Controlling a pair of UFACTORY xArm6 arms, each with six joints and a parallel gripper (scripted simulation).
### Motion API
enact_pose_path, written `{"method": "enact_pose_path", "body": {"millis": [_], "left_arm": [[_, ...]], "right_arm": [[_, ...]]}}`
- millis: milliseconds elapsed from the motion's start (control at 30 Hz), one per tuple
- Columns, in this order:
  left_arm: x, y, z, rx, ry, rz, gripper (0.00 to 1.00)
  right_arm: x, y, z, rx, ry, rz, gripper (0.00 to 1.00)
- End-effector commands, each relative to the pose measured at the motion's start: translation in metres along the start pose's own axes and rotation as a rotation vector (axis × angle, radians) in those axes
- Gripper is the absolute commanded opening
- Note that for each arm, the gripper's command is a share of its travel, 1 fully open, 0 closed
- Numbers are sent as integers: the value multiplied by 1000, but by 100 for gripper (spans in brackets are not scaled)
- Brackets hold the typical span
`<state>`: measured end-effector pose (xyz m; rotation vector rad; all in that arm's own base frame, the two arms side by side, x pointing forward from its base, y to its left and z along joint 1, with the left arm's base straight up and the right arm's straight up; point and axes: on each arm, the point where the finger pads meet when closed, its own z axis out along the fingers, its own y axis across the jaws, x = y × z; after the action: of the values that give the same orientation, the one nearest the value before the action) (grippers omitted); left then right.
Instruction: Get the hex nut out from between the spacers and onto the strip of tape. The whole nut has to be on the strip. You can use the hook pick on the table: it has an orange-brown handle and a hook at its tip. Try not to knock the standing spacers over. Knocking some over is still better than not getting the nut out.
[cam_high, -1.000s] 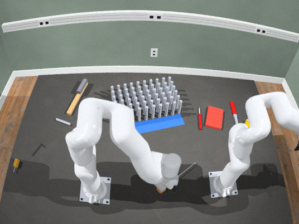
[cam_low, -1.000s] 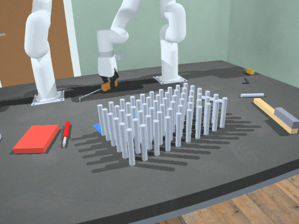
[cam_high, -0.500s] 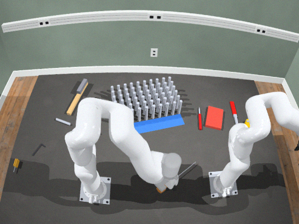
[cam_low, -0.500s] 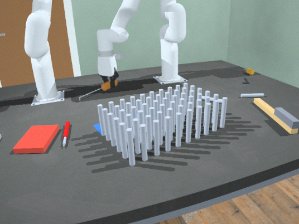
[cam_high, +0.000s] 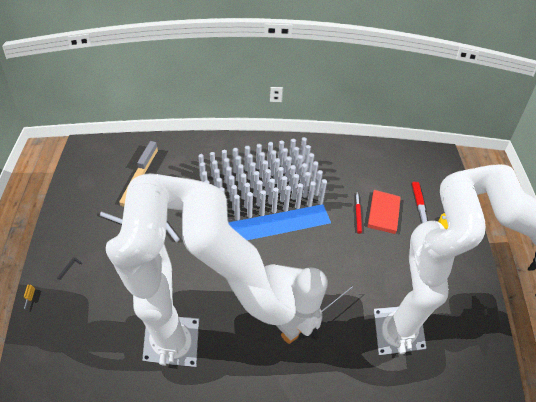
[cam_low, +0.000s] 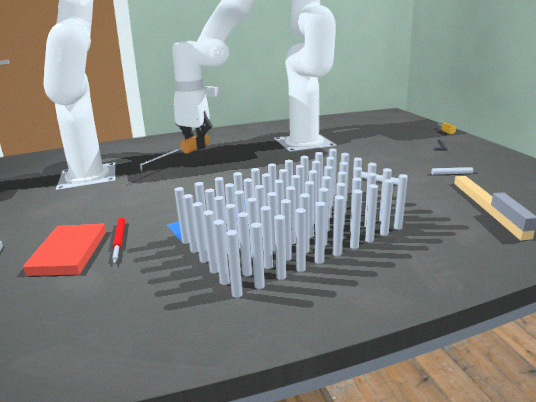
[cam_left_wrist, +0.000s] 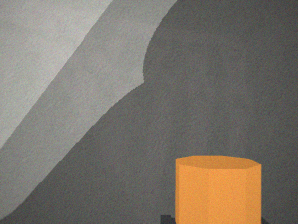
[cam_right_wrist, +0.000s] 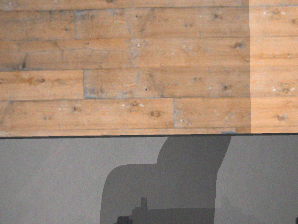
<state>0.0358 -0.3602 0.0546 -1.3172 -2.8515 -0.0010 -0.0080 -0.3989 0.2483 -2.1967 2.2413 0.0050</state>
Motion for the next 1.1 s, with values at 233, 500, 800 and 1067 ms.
{"method": "enact_pose_path", "body": {"millis": [233, 500, 800, 1067], "left_arm": [[-1, -1, -52, 2, -3, 0, 0], [-1, -1, -86, 2, -3, 0, 0], [-1, 0, -108, 2, -4, 0, 0], [-1, 0, -118, 2, -4, 0, 0]], "right_arm": [[1, 0, -2, 0, 5, 0, 100], [1, 0, -2, 0, 5, 0, 100], [1, 0, -2, 0, 5, 0, 100], [1, 0, -2, 0, 5, 0, 100]]}}
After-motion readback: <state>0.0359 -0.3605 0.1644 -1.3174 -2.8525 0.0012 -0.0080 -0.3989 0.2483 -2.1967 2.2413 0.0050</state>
